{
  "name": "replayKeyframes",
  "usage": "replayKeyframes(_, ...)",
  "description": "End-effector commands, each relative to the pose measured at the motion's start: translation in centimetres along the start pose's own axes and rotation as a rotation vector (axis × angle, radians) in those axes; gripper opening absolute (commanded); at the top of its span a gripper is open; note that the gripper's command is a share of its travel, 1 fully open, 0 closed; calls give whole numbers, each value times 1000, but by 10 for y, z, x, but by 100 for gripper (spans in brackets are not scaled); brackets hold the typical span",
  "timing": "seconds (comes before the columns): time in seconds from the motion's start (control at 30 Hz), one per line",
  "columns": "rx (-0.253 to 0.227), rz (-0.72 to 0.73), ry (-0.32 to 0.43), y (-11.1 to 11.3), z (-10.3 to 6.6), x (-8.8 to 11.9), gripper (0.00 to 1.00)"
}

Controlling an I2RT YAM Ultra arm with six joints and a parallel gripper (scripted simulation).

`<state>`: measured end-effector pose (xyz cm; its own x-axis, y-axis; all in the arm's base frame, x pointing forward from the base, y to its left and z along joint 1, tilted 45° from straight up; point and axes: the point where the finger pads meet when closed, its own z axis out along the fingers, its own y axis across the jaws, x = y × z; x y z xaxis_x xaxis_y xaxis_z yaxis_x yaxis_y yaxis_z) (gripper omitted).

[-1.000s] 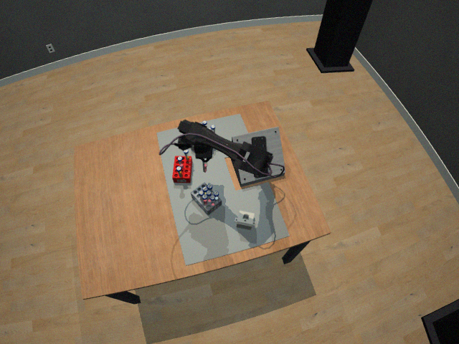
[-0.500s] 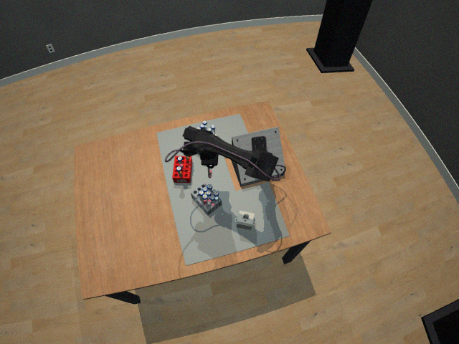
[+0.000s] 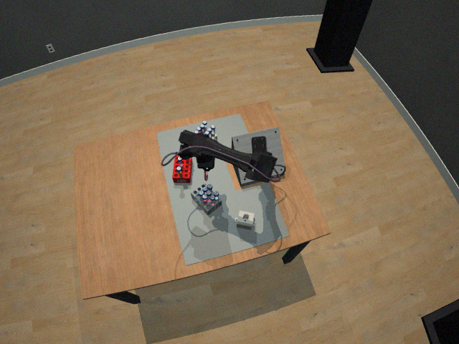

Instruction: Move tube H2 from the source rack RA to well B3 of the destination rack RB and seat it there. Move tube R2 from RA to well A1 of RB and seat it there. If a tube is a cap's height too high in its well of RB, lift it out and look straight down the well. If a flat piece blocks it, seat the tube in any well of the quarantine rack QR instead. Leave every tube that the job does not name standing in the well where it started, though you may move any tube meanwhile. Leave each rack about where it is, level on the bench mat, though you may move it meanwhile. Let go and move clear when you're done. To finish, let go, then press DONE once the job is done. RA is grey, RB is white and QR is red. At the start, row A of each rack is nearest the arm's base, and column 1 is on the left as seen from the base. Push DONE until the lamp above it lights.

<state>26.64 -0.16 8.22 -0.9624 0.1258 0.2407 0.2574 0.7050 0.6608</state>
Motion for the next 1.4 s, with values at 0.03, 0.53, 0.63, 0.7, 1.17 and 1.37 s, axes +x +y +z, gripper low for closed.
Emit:
replayKeyframes(0.03,-17,13,-6,8,-2,-10,0)
replayKeyframes(0.53,-18,14,-4,24,-2,-24,0)
replayKeyframes(0.63,-18,14,-4,27,-2,-28,0)
replayKeyframes(0.7,-20,21,-10,28,-4,-31,0)
replayKeyframes(1.17,-18,14,-4,44,-3,-44,0)
replayKeyframes(1.37,-18,14,-4,51,-3,-51,0)
